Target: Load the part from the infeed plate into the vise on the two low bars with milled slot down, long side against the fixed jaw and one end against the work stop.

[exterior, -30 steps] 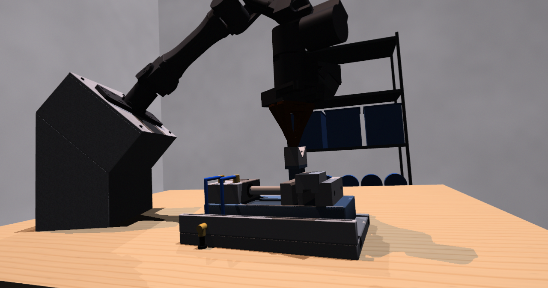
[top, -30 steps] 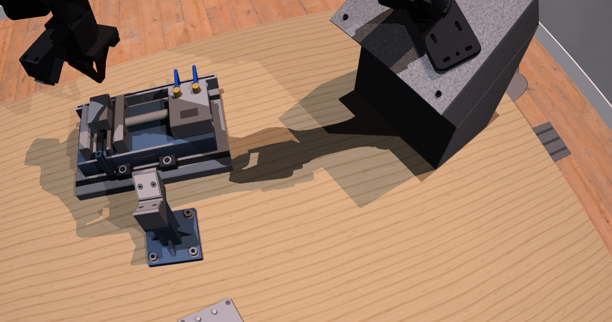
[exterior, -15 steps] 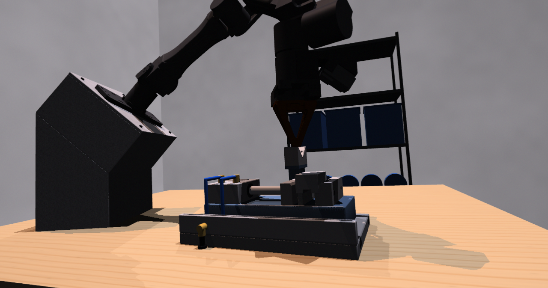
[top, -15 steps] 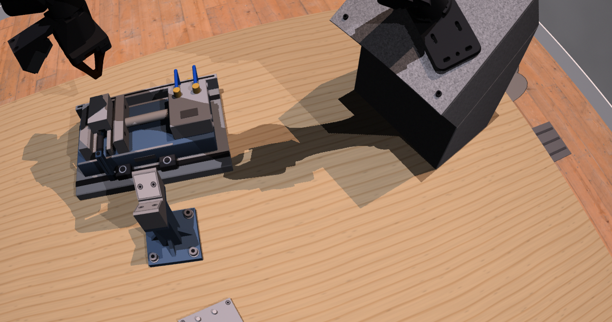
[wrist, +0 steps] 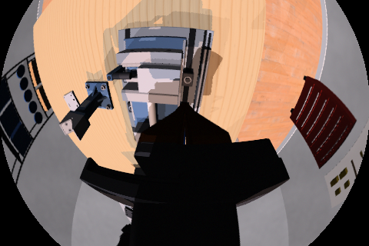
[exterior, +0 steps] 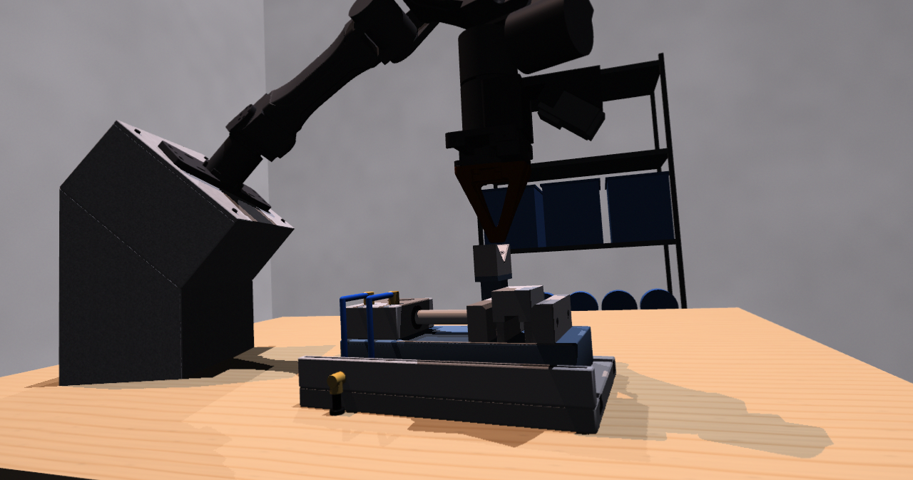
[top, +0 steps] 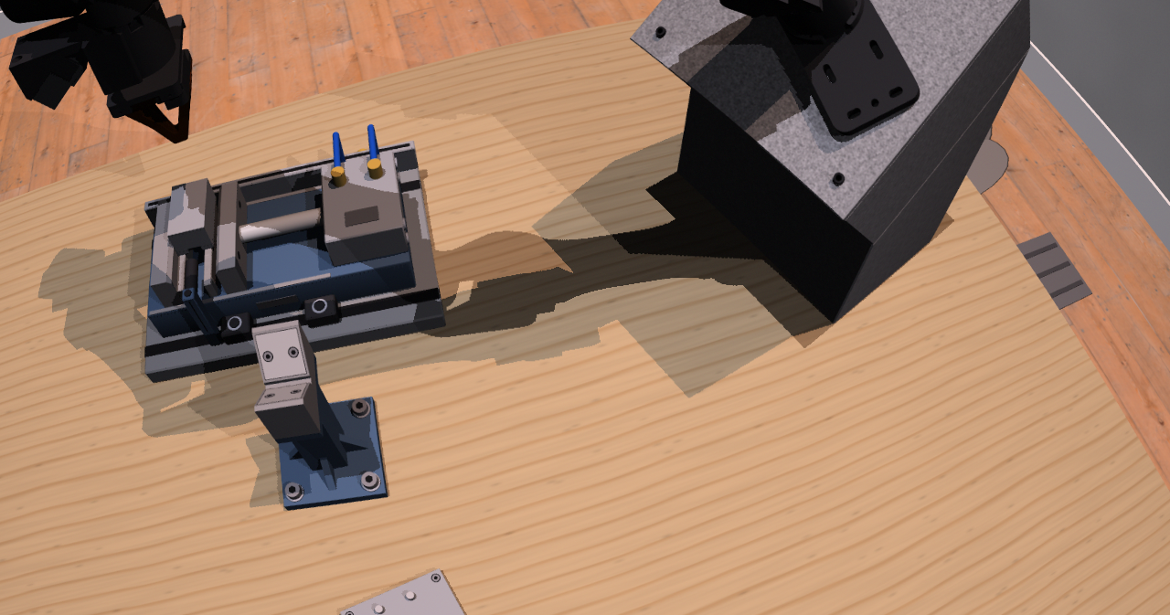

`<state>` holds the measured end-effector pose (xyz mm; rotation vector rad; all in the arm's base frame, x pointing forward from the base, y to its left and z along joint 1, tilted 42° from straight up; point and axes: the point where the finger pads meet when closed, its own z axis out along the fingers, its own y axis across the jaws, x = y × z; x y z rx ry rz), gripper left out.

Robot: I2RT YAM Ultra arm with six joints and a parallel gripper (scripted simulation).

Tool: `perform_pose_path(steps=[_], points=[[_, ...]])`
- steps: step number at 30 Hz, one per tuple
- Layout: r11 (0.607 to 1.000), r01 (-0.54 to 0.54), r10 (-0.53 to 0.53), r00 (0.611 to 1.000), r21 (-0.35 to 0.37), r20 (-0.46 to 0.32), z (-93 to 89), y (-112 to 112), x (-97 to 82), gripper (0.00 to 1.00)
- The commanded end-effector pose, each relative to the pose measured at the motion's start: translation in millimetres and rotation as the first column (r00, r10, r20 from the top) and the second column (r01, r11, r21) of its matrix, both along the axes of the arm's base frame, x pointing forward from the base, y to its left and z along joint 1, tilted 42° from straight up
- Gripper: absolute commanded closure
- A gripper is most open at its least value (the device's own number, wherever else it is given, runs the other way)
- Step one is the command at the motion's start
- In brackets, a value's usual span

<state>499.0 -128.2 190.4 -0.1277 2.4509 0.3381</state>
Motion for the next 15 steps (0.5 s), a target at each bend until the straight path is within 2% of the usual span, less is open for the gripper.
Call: perform_pose_path(steps=[1,15], points=[[0.995,0.091,-0.092,0.996,0.050,0.014,24.8,-12.7,-3.1,1.00],[0.995,0.091,-0.092,0.996,0.048,0.020,25.6,-13.2,-2.0,1.00]])
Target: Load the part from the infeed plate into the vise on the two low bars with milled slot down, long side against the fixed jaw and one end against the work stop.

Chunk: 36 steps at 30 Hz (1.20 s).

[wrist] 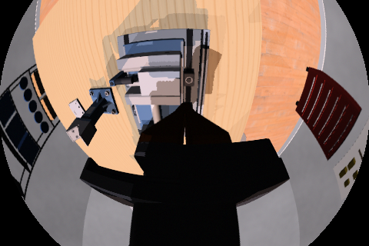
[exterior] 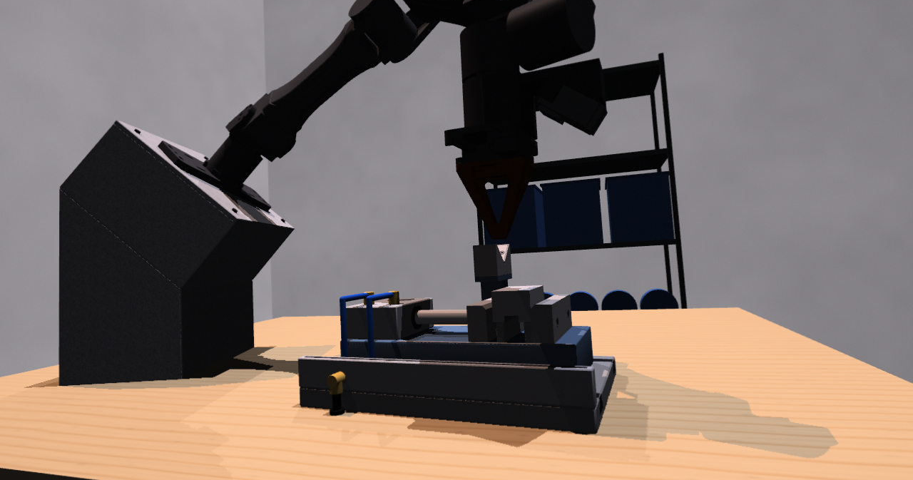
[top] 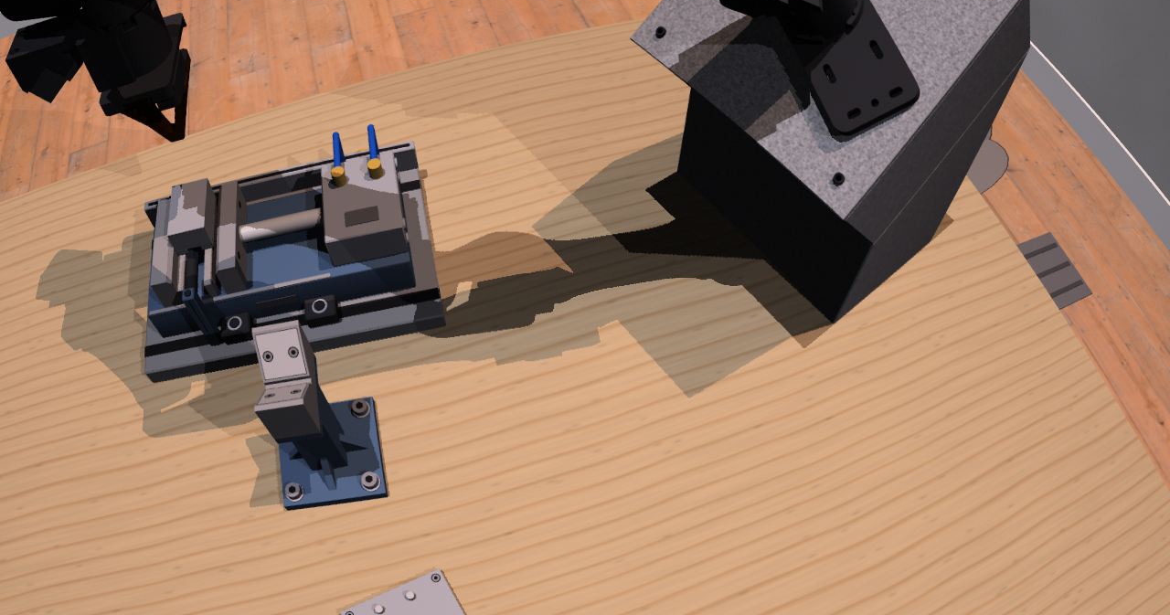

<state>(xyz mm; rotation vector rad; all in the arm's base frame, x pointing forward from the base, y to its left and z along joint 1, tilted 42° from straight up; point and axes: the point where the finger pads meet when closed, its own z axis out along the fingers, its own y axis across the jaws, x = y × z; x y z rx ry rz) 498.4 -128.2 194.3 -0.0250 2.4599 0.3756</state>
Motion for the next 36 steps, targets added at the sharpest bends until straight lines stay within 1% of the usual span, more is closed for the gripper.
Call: perform_pose_path(steps=[1,25,30,33,36], points=[[1.000,0.030,-0.029,0.999,-0.005,0.043,21.8,-13.2,-1.5,1.00],[1.000,0.028,-0.028,0.999,-0.007,0.044,21.5,-13.3,-1.3,1.00],[1.000,0.029,-0.029,0.999,-0.007,0.046,18.1,-14.4,2.0,1.00],[1.000,0.030,-0.030,0.999,-0.005,0.042,11.9,-15.3,5.2,1.00],[0.999,0.032,-0.031,0.998,-0.010,0.048,14.0,-14.9,5.9,1.00]])
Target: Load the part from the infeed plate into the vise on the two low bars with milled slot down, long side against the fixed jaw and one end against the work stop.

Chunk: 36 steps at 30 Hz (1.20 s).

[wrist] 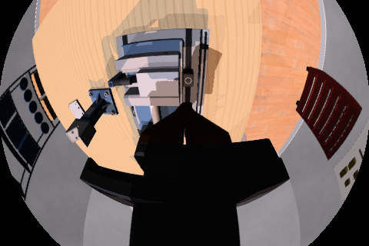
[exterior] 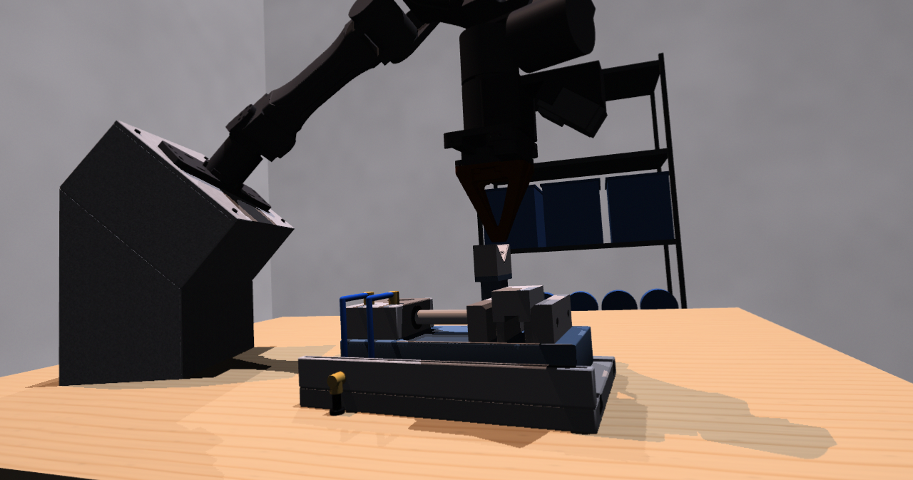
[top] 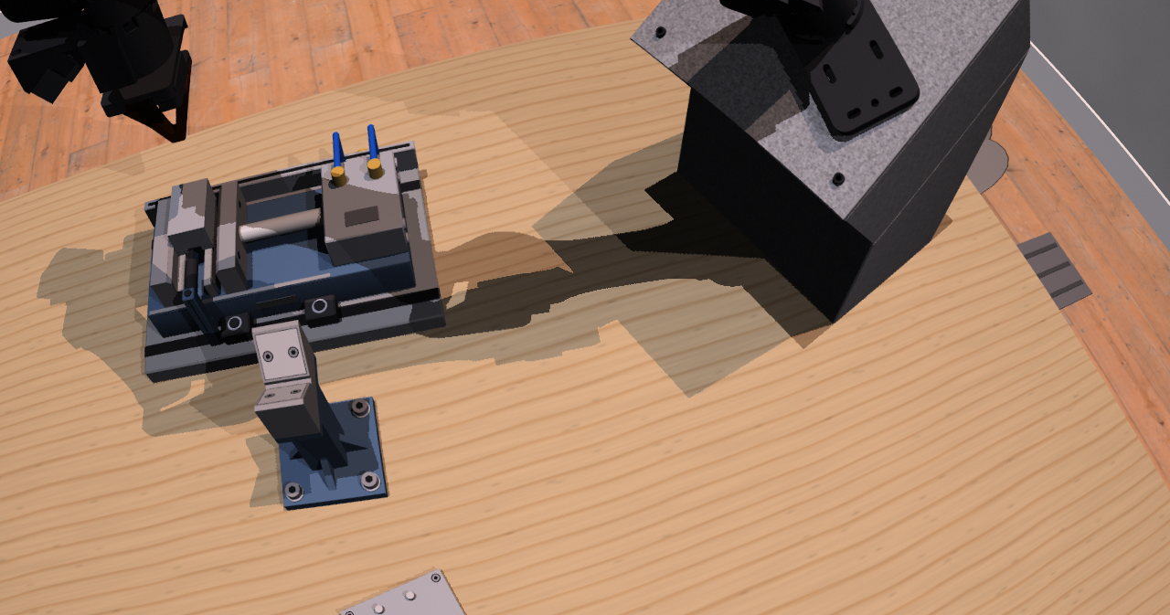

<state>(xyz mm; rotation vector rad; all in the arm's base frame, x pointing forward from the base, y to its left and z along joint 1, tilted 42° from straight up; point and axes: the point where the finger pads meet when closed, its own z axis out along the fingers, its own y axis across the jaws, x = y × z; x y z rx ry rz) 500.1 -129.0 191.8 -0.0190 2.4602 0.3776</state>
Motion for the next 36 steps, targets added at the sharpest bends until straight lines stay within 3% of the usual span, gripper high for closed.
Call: perform_pose_path(steps=[1,7,18,23,24,27,30,34,36], points=[[0.999,0.029,-0.028,0.998,-0.016,0.053,18.4,-13.8,4.3,1.00],[0.999,0.028,-0.027,0.999,-0.017,0.046,12.1,-12.3,7.8,1.00],[1.000,0.021,-0.021,1.000,-0.003,0.008,-15.6,-1.6,14.5,1.00],[1.000,0.017,-0.017,0.999,-0.011,0.027,-11.1,0.8,20.4,1.00],[0.999,0.032,-0.031,0.998,-0.018,0.048,-0.9,-5.8,17.6,1.00],[0.999,0.032,-0.032,0.999,-0.003,0.007,-25.5,-5.3,21.4,1.00],[1.000,0.023,-0.023,1.000,-0.001,0.004,-29.8,0.8,24.6,1.00],[1.000,0.022,-0.021,0.998,-0.018,0.051,-10.4,1.5,29.9,1.00],[1.000,0.028,-0.028,0.999,-0.012,0.036,-20.7,-2.1,31.9,1.00]])
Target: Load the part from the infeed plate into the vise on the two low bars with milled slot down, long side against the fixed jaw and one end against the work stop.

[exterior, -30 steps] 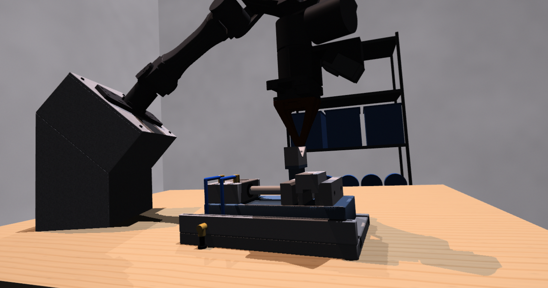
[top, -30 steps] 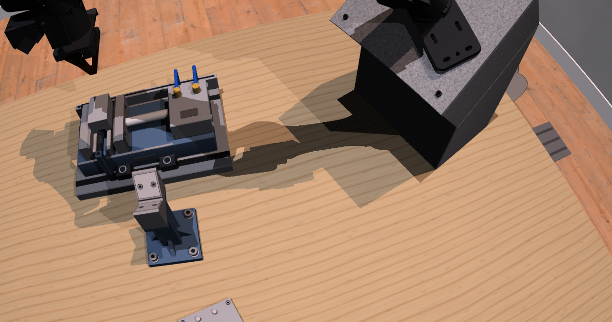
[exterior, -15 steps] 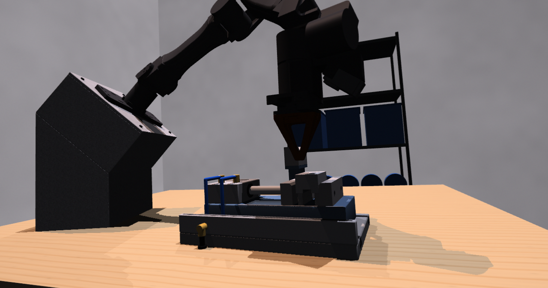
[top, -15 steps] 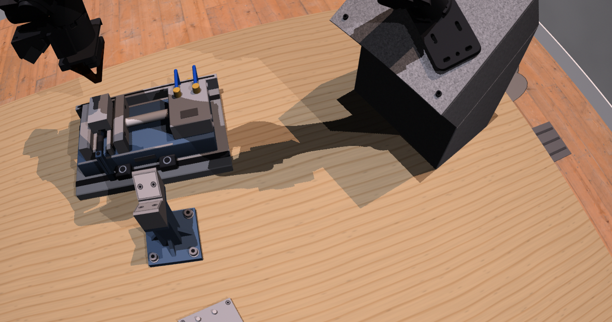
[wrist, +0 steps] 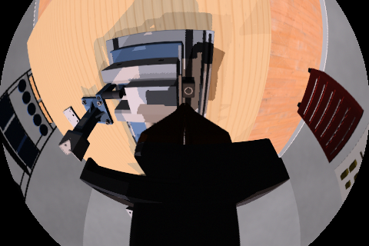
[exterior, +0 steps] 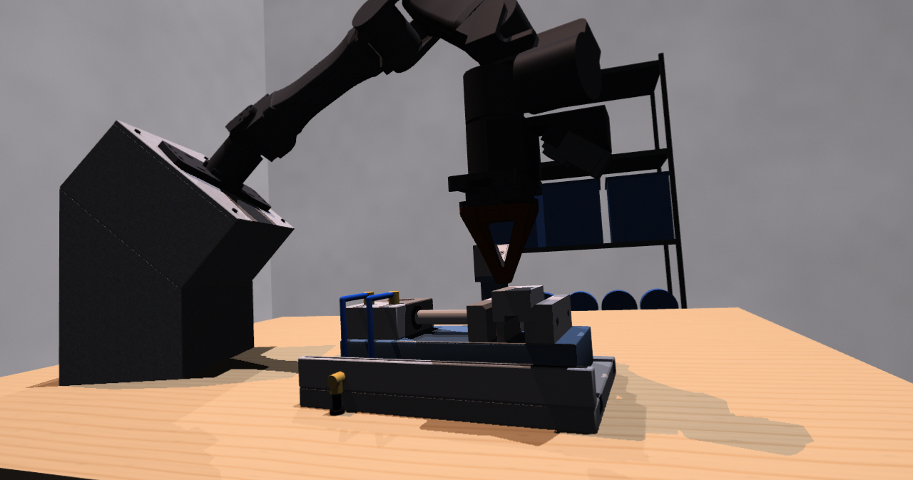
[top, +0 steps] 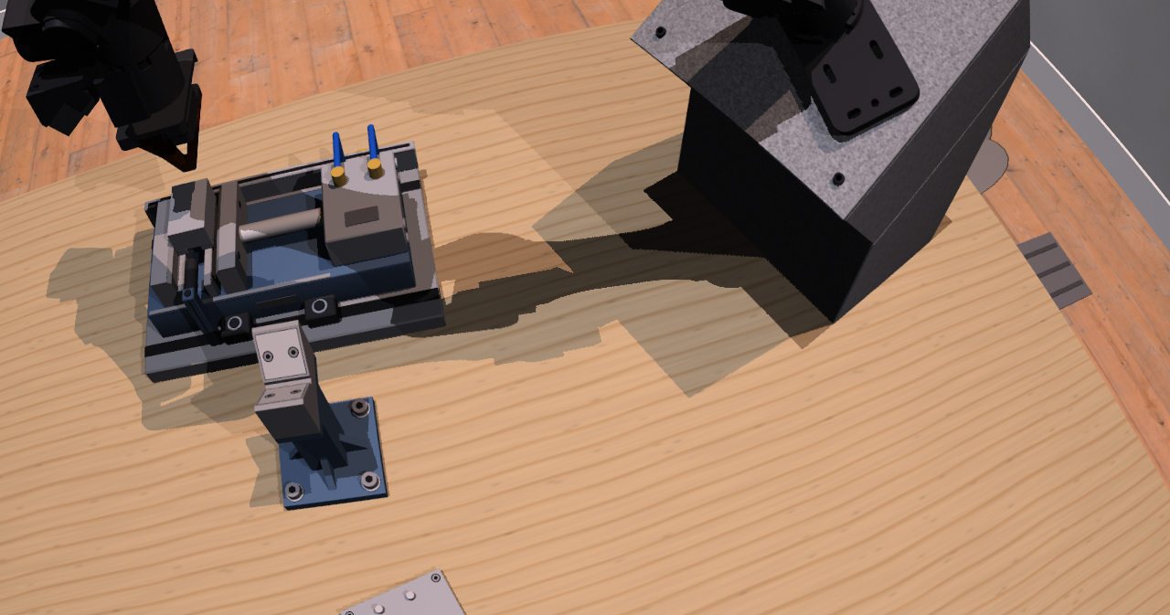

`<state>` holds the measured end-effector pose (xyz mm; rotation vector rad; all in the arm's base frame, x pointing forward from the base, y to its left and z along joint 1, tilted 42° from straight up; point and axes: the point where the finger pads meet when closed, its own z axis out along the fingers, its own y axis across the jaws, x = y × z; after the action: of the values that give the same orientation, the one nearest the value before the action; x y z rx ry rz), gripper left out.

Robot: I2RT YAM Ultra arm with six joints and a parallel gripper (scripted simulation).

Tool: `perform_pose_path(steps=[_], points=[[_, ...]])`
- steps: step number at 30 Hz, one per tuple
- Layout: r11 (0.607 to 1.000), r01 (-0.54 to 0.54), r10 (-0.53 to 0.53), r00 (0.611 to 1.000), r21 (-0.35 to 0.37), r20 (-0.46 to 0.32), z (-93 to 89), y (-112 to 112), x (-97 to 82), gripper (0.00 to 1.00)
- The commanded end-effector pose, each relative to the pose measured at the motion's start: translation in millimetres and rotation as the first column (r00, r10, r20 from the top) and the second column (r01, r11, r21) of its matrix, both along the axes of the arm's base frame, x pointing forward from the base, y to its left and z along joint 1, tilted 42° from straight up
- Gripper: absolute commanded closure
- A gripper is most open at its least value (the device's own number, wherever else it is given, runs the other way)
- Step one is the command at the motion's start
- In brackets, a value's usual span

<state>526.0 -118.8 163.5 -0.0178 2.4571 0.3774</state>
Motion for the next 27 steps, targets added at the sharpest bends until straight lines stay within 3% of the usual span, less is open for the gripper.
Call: perform_pose_path(steps=[1,4,5,12,27], points=[[1.000,0.029,-0.028,0.999,-0.011,0.027,3.8,-13.0,6.6,1.00],[1.000,0.028,-0.028,0.999,-0.012,0.027,3.4,-12.5,7.2,1.00],[0.999,0.026,-0.024,0.998,-0.024,0.062,22.1,-10.2,6.0,1.00],[1.000,0.025,-0.024,0.999,-0.016,0.044,13.1,-9.8,7.0,1.00],[1.000,0.026,-0.025,0.999,-0.016,0.044,12.4,-10.5,7.2,1.00]])
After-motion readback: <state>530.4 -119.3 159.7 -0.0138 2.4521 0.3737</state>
